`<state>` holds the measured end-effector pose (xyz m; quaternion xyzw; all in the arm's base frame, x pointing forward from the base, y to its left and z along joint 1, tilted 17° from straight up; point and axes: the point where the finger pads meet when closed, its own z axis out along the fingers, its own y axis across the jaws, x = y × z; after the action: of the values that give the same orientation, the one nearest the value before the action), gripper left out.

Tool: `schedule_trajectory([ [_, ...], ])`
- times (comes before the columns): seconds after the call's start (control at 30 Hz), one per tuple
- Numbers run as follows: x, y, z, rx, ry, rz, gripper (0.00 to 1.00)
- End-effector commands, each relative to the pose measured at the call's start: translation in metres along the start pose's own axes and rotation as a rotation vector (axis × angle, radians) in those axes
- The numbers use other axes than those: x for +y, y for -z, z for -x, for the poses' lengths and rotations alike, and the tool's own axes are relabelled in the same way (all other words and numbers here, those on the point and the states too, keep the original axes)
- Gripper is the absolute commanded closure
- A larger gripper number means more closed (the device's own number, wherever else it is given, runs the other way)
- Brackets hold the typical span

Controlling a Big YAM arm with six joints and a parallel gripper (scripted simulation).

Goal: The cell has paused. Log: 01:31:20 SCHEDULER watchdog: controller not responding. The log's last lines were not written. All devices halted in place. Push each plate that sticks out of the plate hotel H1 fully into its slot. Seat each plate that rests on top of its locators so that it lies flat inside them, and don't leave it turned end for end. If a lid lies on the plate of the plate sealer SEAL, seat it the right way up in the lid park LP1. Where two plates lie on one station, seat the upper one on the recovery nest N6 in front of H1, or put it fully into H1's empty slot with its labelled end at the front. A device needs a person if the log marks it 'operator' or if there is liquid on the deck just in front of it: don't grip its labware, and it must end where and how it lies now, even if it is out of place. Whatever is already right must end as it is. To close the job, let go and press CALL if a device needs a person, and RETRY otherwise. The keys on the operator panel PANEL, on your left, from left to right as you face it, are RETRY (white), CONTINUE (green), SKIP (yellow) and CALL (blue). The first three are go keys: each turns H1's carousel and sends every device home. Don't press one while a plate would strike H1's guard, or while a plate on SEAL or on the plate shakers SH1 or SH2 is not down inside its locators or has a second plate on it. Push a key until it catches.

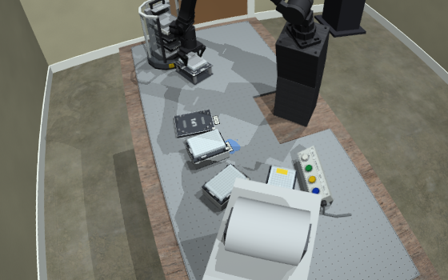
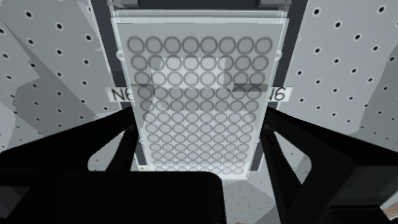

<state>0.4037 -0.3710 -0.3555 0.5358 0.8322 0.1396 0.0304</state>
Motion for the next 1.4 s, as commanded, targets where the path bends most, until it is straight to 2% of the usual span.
schedule_trajectory([
  [0.0,0.0122,-0.0079,0.0104,-0.019,0.011,0.01,0.16],
  [1.37,0.0123,-0.0133,0.0105,-0.02,0.012,0.01,0.16],
])
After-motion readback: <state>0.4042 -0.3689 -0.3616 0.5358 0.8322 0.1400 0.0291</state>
